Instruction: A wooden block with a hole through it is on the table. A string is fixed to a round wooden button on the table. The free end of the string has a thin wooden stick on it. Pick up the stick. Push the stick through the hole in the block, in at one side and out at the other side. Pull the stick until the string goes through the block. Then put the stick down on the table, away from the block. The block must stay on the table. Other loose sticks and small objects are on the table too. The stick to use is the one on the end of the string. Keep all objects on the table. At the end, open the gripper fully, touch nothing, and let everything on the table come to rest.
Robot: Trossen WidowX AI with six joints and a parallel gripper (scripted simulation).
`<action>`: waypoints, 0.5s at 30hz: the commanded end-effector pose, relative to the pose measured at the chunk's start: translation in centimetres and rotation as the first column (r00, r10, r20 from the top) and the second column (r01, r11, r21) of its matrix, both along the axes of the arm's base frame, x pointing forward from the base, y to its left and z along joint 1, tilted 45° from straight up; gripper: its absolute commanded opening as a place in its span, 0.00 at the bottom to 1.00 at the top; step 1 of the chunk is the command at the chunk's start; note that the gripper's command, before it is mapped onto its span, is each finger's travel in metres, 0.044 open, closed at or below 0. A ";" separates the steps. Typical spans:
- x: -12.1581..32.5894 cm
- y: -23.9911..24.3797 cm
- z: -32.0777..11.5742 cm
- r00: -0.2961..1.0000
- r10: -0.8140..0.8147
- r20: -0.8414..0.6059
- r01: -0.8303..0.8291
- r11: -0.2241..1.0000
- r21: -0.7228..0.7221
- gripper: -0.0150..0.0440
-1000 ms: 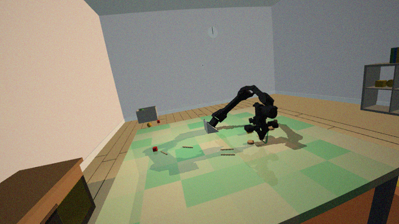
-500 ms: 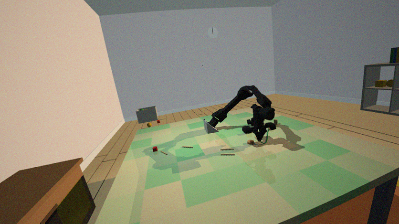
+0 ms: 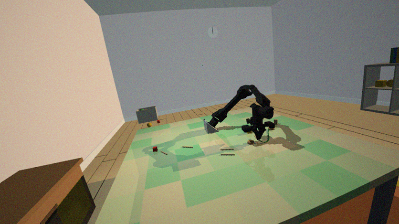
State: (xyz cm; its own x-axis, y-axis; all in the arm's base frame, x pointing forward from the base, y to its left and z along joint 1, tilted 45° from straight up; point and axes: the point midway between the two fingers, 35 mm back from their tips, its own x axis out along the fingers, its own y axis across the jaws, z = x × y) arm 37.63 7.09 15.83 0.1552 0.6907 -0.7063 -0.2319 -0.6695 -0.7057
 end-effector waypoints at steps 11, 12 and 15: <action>-1.8 0.6 0.4 1.000 -0.003 0.004 0.003 1.000 0.001 0.25; -1.9 0.6 0.4 1.000 -0.003 0.004 0.003 1.000 0.001 0.25; -2.3 0.7 0.5 1.000 -0.003 0.003 0.003 1.000 0.001 0.25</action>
